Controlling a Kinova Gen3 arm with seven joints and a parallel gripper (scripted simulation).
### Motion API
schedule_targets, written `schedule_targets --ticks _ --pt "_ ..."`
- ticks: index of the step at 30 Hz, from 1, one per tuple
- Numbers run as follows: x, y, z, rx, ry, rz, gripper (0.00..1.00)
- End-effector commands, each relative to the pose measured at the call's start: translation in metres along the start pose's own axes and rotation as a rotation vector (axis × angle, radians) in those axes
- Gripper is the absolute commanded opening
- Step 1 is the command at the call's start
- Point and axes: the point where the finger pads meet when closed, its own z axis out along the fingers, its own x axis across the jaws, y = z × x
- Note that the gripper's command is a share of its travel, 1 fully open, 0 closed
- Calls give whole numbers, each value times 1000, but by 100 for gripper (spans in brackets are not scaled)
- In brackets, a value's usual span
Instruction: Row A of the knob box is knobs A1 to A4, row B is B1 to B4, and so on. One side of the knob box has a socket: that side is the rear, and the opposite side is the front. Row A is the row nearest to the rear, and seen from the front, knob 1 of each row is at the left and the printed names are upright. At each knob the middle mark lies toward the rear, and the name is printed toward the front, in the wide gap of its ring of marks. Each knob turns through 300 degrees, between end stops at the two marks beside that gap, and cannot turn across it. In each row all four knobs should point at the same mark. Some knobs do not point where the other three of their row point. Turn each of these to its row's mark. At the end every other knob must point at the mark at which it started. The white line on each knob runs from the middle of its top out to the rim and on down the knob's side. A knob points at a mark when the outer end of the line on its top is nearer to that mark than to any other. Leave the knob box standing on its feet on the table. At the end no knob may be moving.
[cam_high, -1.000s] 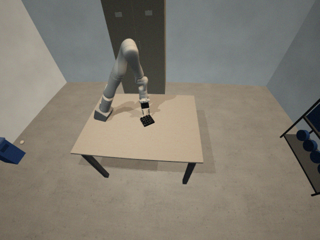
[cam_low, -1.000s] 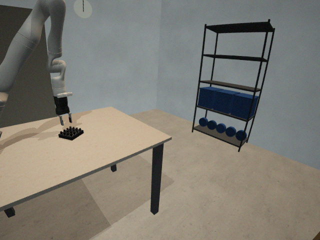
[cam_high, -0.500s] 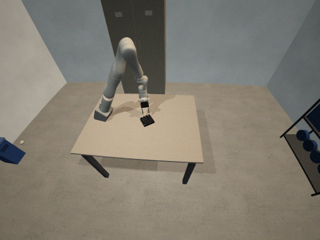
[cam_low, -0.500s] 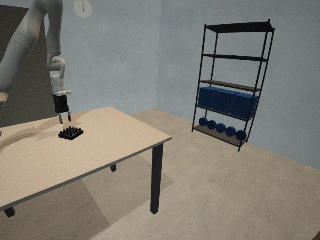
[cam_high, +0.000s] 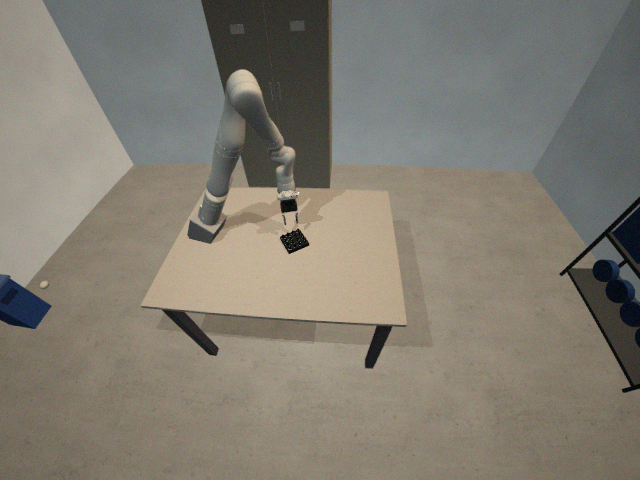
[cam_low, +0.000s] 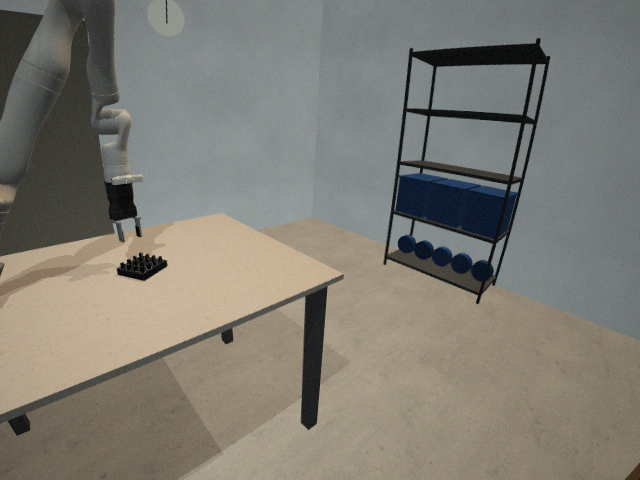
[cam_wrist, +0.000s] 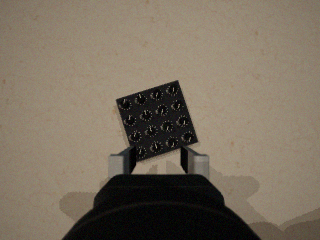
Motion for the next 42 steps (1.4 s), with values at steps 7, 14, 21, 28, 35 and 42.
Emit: schedule_targets --ticks 7,14,21,28,35,42 --pt "-3 -1 -19 1 -10 2 100" --pt "-3 -1 -37 1 -10 2 100" --pt "-3 -1 -50 1 -10 2 100" --pt "-3 -1 -67 1 -10 2 100" --pt "-3 -1 -76 1 -10 2 100" --pt "-2 -1 -83 1 -10 2 100"
